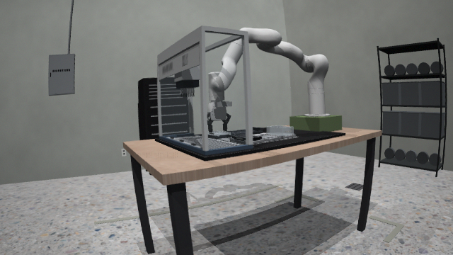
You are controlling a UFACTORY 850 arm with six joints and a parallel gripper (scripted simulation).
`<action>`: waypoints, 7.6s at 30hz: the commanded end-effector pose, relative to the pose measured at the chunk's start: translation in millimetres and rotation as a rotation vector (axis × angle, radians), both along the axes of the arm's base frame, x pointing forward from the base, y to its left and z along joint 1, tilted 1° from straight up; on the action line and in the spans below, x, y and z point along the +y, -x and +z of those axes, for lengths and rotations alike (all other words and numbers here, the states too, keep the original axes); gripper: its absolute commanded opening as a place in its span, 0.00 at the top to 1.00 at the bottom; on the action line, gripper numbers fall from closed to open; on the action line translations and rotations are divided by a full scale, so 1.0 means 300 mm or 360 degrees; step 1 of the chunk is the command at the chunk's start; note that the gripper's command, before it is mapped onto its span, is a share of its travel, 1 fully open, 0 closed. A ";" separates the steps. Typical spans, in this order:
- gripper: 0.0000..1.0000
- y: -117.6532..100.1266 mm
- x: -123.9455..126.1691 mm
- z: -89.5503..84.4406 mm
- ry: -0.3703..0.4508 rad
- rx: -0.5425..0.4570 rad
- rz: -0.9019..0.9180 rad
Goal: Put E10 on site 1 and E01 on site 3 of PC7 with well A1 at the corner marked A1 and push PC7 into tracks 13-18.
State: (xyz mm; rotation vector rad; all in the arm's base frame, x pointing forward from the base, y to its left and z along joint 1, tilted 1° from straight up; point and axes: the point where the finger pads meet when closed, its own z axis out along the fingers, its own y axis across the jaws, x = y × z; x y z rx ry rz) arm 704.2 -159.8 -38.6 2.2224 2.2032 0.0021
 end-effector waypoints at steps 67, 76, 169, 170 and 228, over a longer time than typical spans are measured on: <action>0.00 0.001 0.002 0.342 0.0001 -0.0003 0.0000; 0.00 0.001 0.002 0.346 0.0001 -0.0003 0.0000; 0.00 -0.021 0.881 0.271 -0.0001 -0.0003 -0.0033; 0.00 -0.021 0.881 0.265 -0.0001 -0.0003 -0.0033; 0.00 -0.024 0.880 0.037 -0.0001 -0.0003 -0.0033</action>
